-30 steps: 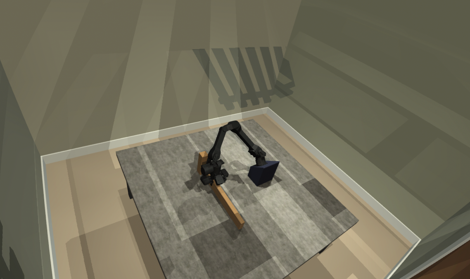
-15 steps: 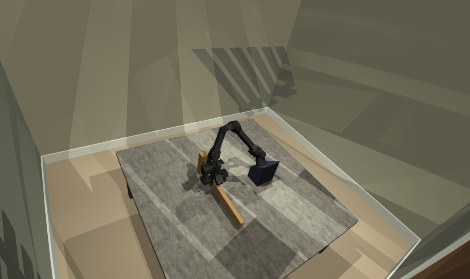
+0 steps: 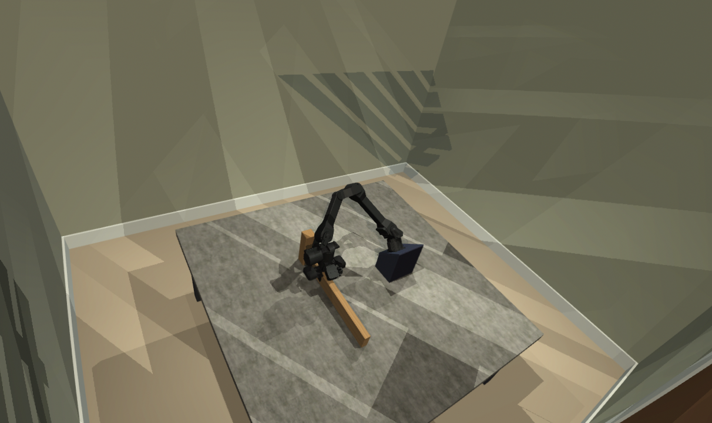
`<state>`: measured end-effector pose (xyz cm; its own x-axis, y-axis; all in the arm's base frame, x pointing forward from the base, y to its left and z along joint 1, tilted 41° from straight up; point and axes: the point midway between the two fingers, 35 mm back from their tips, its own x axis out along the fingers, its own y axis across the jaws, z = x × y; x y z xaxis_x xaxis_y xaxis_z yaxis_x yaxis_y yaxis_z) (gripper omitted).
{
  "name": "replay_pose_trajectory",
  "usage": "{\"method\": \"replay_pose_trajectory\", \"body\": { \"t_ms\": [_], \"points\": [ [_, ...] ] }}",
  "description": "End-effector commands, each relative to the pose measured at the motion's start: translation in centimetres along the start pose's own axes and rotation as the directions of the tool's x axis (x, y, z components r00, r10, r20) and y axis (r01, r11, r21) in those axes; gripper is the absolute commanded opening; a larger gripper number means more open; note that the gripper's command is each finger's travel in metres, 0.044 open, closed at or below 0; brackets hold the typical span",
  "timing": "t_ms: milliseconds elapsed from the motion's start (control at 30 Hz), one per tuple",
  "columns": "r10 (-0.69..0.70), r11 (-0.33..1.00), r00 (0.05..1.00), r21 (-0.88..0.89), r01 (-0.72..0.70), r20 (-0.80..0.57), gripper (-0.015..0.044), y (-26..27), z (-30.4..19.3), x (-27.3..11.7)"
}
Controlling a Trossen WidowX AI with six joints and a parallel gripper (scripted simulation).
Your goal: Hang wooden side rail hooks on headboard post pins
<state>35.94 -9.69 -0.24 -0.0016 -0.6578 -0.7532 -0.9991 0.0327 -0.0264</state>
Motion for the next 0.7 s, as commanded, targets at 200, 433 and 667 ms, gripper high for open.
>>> {"method": "replay_pose_trajectory", "body": {
  "t_ms": [200, 433, 667],
  "points": [
    [-0.008, 1.000, 1.000, 0.000, 0.008, -0.001, 0.0000, -0.10, -0.25, -0.26],
    [-0.008, 1.000, 1.000, 0.000, 0.008, -0.001, 0.0000, -0.07, -0.32, -0.23],
    [-0.008, 1.000, 1.000, 0.000, 0.008, -0.001, 0.0000, -0.15, -0.40, -0.20]
  ]
}}
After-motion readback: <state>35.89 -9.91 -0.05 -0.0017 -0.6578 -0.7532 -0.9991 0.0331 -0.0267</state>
